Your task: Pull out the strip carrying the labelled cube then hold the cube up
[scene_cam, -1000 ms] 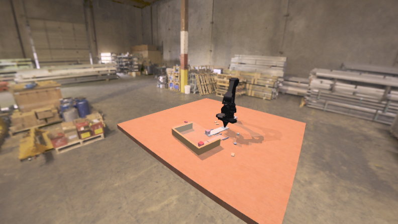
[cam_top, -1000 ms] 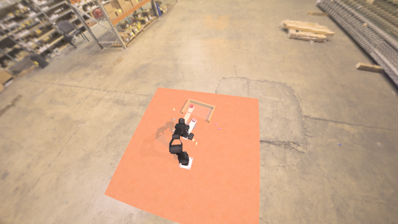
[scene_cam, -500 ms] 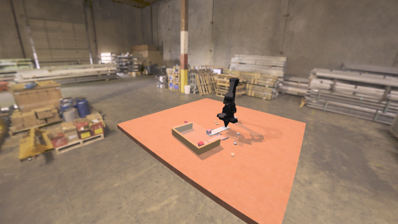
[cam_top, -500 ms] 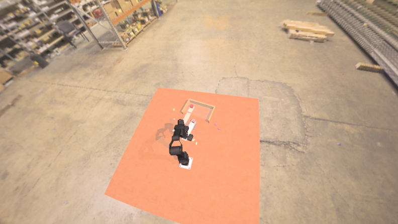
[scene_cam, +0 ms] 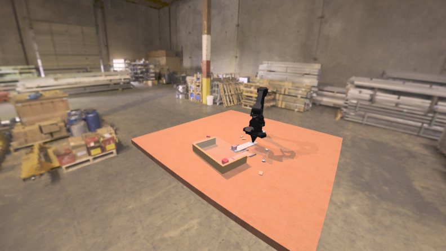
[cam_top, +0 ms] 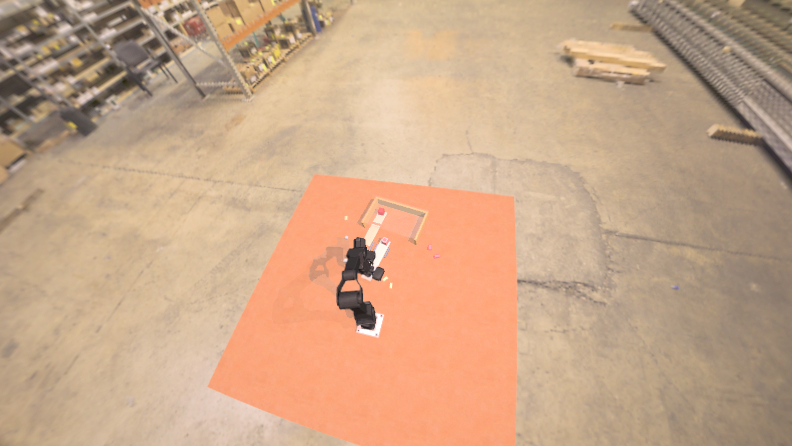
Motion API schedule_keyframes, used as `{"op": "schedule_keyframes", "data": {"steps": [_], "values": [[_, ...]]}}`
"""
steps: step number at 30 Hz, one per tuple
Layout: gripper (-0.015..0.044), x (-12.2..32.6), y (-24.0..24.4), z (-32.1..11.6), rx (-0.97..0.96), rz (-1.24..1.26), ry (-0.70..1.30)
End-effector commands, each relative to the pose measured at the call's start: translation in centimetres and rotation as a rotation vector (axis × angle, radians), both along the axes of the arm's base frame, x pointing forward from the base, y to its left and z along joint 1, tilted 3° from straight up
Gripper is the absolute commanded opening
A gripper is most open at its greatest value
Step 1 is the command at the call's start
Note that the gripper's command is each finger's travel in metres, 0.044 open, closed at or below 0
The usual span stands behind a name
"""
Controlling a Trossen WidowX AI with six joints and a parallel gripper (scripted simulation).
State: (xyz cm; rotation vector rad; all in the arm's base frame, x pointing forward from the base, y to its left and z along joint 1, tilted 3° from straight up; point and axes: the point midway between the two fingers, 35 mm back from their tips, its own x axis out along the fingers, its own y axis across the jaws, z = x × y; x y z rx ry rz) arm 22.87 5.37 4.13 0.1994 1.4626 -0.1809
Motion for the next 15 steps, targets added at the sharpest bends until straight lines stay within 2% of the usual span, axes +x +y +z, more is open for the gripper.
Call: {"op": "schedule_keyframes", "data": {"steps": [1,10,15], "values": [[0.0000,-0.9,0.0,-0.6,0.000,-0.001,0.031],[0.0000,-0.9,0.0,-0.6,0.000,-0.001,0.031],[0.0000,-0.2,0.0,4.1,0.000,-0.001,0.029]]}}
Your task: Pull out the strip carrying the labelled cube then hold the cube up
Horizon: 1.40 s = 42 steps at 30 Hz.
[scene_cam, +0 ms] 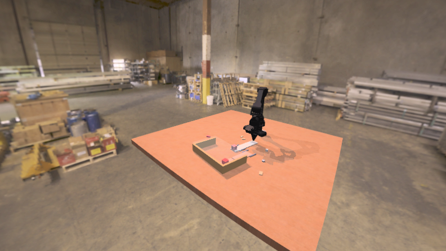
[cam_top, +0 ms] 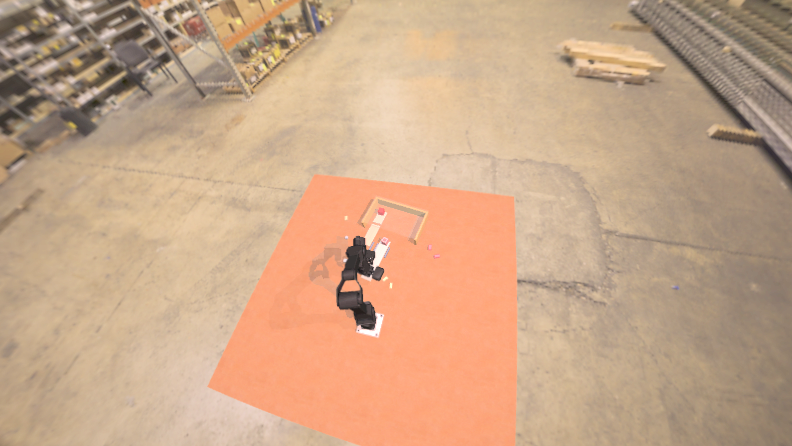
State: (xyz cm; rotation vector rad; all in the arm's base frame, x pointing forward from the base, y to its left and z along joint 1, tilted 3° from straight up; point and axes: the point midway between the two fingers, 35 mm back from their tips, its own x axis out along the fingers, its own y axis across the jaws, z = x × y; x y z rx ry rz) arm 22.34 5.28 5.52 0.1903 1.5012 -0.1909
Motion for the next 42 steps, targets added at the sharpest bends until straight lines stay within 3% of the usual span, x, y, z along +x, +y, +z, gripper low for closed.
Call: {"op": "schedule_keyframes", "data": {"steps": [1,5,22,42], "values": [[0.0000,0.4,0.1,2.9,0.007,-0.002,-0.009],[0.0000,0.4,0.1,2.9,0.007,-0.002,-0.009],[0.0440,7.2,-1.8,4.6,0.012,-0.098,-0.015],[0.0440,14.8,-4.1,6.5,0.010,-0.098,-0.022]]}}
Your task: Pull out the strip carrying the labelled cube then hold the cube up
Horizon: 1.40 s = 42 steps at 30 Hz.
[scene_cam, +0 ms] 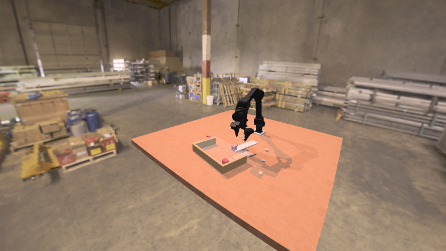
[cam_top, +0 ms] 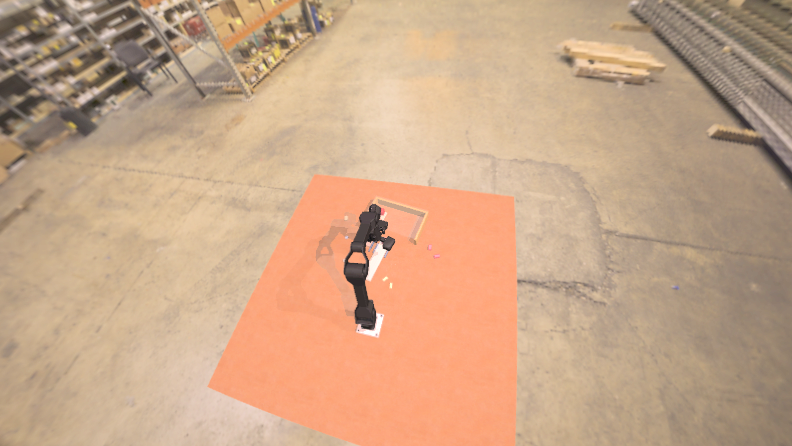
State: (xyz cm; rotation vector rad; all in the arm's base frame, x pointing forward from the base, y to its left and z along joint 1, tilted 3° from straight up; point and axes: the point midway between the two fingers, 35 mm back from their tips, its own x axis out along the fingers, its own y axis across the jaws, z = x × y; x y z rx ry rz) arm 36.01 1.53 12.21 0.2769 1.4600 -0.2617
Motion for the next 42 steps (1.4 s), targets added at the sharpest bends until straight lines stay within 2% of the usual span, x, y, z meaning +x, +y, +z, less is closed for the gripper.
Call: {"op": "schedule_keyframes", "data": {"steps": [1,13,20,21,42], "values": [[0.0440,1.4,-0.5,-0.1,0.001,0.004,0.012],[0.0440,5.4,-1.8,0.0,0.000,0.004,0.009],[0.0256,5.5,-1.8,-0.8,0.000,0.004,0.008],[0.0250,5.5,-1.8,-1.0,0.000,0.004,0.008],[0.0250,5.9,-1.8,-4.4,0.000,0.004,0.008]]}}
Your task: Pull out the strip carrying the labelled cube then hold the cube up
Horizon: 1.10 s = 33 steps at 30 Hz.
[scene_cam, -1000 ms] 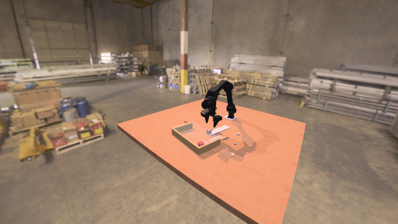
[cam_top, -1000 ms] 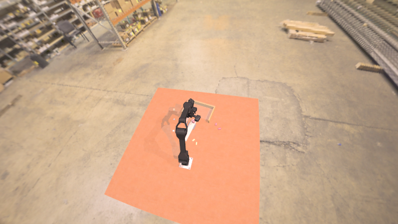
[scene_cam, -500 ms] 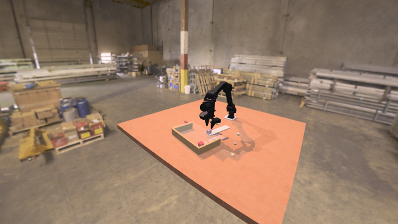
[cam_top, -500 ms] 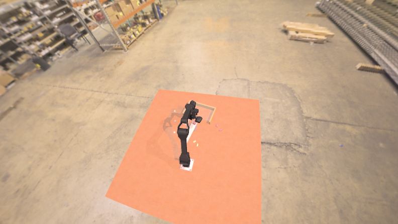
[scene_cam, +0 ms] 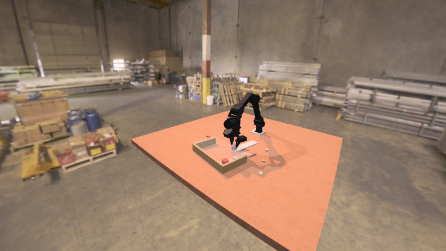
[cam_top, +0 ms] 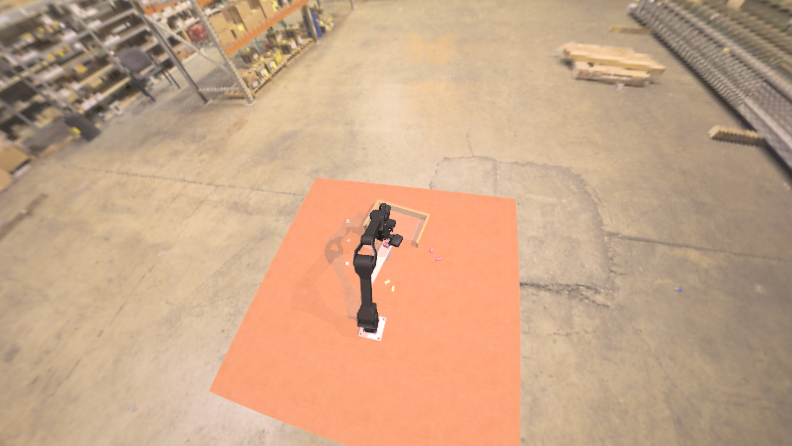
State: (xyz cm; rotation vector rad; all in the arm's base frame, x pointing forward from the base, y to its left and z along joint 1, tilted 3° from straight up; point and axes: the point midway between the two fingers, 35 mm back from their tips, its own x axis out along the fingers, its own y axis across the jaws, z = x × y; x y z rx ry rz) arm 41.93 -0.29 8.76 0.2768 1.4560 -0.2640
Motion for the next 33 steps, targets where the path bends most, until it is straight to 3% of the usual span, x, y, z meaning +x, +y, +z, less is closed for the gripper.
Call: {"op": "schedule_keyframes", "data": {"steps": [1,16,20,27,31,33], "values": [[0.0250,-0.05,0.02,-1.14,0.002,0.006,0.012],[0.0250,-0.02,0.01,-2.03,0.002,0.006,0.012],[0.0145,-0.03,-0.02,-1.76,0.000,0.000,0.008],[0.0098,-0.03,-0.02,-1.76,0.000,0.000,0.008],[0.0000,-0.26,-0.01,-1.58,0.000,0.000,0.008],[0.0000,-0.94,0.00,-1.10,0.000,0.001,0.009]]}}
